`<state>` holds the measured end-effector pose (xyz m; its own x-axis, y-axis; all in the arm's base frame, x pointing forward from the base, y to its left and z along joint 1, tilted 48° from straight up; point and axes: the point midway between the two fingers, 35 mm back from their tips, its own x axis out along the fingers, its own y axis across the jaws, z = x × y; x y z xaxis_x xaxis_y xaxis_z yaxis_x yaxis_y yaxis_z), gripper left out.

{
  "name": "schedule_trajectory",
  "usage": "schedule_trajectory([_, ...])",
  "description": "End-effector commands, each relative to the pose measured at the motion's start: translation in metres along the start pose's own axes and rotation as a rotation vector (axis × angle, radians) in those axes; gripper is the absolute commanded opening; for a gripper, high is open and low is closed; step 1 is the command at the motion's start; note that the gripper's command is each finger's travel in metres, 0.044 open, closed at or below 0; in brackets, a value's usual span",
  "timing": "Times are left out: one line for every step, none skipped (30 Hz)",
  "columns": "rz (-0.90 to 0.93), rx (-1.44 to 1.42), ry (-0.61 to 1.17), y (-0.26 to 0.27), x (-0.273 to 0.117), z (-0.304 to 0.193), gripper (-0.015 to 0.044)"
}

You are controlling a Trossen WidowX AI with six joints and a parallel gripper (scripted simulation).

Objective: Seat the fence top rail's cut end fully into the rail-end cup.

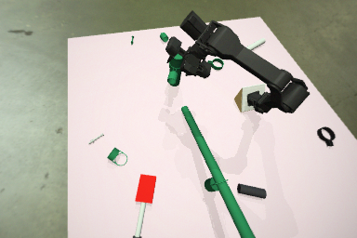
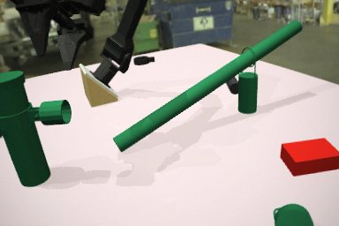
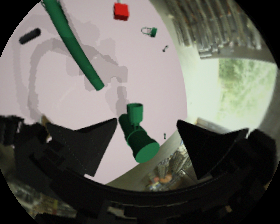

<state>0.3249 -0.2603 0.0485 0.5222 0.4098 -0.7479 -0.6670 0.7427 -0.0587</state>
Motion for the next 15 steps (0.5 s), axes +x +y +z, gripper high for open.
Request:
schedule_trajectory([0.007, -0.003, 0.005, 0.007, 0.013, -0.001, 0.0440])
schedule_trajectory([0.007, -0.003, 0.005, 0.010, 0.019, -0.001, 0.0440])
schedule_trajectory([0.007, -0.003, 0.004, 0.014, 0.025, -0.001, 0.0440])
schedule_trajectory([0.007, -0.003, 0.004, 0.018, 0.032, -0.001, 0.0440])
schedule_trajectory([0.007, -0.003, 0.004, 0.022, 0.037, -0.001, 0.0440])
schedule_trajectory([0.007, -0.003, 0.003, 0.024, 0.041, -0.001, 0.0440])
schedule_trajectory([0.007, -0.003, 0.003, 0.025, 0.042, -0.001, 0.0440])
schedule_trajectory([0.007, -0.003, 0.003, 0.025, 0.042, -0.001, 0.0440])
schedule_trajectory([0.007, -0.003, 0.003, 0.025, 0.042, -0.001, 0.0440])
schedule_trajectory([0.007, -0.003, 0.003, 0.025, 0.043, -0.001, 0.0440])
schedule_trajectory([0.007, -0.003, 0.003, 0.025, 0.043, -0.001, 0.0440])
schedule_trajectory([0.007, -0.003, 0.003, 0.025, 0.044, -0.001, 0.0440])
schedule_trajectory([0.007, -0.003, 0.003, 0.025, 0.046, -0.001, 0.0440])
schedule_trajectory([0.007, -0.003, 0.003, 0.024, 0.047, -0.001, 0.0440])
schedule_trajectory([0.007, -0.003, 0.003, 0.024, 0.049, -0.001, 0.0440])
